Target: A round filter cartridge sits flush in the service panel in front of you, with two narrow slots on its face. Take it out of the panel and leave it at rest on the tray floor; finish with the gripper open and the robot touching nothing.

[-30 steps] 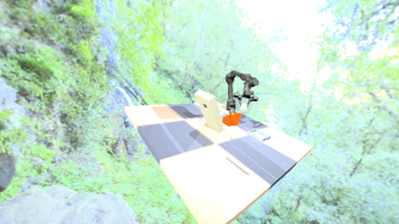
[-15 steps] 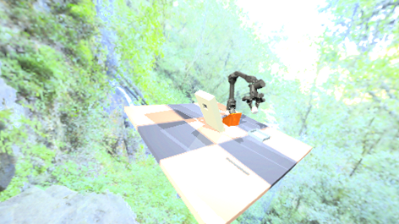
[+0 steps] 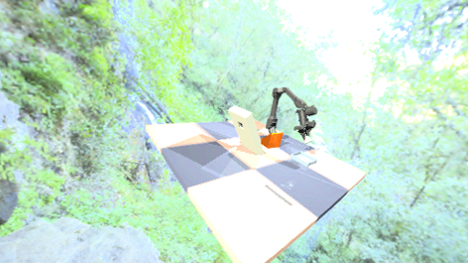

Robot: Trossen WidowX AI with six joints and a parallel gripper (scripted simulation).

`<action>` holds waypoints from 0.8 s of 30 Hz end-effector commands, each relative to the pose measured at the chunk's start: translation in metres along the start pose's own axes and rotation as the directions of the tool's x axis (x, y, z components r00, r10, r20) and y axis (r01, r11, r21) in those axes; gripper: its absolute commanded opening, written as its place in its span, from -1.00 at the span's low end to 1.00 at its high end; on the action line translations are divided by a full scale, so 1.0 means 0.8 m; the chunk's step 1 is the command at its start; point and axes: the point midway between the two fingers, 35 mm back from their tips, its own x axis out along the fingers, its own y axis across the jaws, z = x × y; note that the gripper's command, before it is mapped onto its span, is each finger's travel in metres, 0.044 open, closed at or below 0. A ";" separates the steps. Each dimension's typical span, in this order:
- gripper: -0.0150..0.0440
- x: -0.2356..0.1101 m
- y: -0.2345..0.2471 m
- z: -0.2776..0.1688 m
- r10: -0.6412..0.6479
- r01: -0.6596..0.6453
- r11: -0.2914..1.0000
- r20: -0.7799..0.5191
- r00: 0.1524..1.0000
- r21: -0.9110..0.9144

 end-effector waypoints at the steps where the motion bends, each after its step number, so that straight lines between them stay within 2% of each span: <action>1: -0.49 0.022 0.026 -0.016 0.046 -0.048 0.996 -0.018 0.999 -0.077; 11: -0.49 0.067 0.090 -0.058 0.147 -0.149 0.958 -0.026 0.989 -0.245; 16: -0.49 0.072 0.091 -0.060 0.149 -0.151 0.957 -0.027 0.989 -0.248; 24: -0.49 0.119 0.092 -0.085 0.149 -0.151 0.957 -0.027 0.988 -0.248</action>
